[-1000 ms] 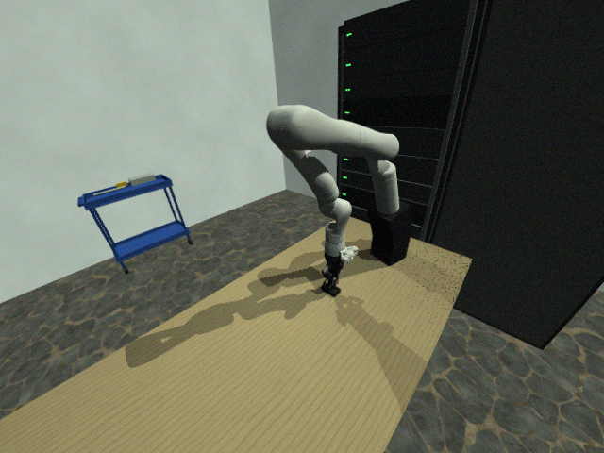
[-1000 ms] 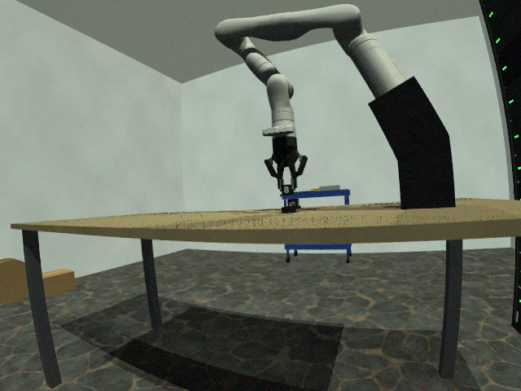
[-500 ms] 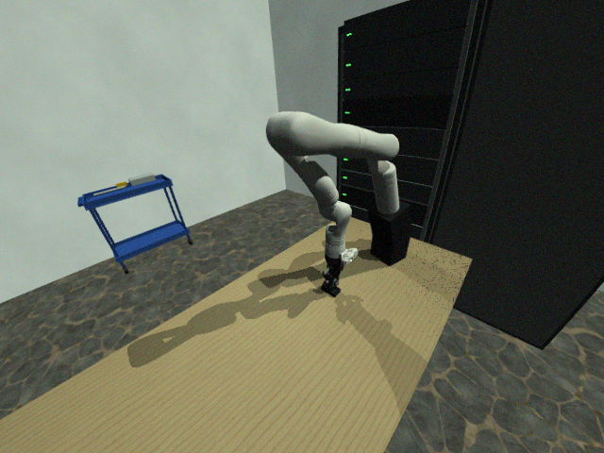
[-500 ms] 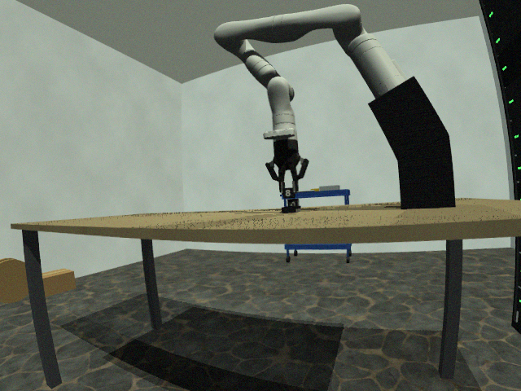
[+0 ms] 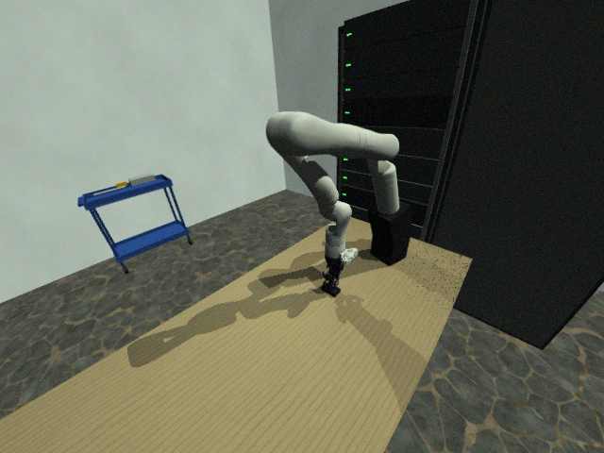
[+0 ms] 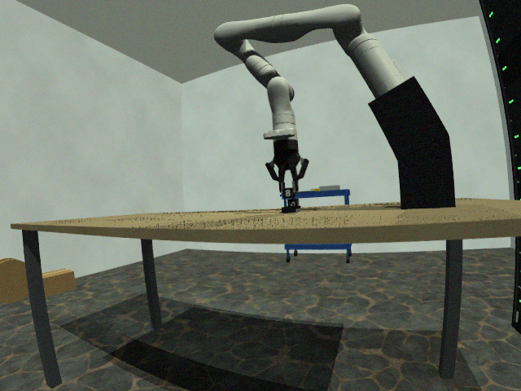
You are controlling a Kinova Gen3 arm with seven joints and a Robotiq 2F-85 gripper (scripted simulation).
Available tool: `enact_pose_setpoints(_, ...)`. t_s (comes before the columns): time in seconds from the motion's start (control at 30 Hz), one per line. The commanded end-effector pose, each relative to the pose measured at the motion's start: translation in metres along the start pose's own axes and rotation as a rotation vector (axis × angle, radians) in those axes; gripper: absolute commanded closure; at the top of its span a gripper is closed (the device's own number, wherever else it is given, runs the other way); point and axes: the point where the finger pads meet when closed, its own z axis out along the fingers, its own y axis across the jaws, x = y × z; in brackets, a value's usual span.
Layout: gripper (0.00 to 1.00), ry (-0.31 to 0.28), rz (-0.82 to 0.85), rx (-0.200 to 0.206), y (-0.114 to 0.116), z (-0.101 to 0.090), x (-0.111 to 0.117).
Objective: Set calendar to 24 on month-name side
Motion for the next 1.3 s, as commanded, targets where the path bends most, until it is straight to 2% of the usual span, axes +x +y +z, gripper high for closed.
enact_pose_setpoints(0.0, 0.74, -0.001, 0.015, -0.012, 0.0044, 0.0006, -0.0002)
enact_pose_setpoints(1.27, 0.74, -0.001, 0.031, -0.010, 0.0027, 0.0004, 0.0006)
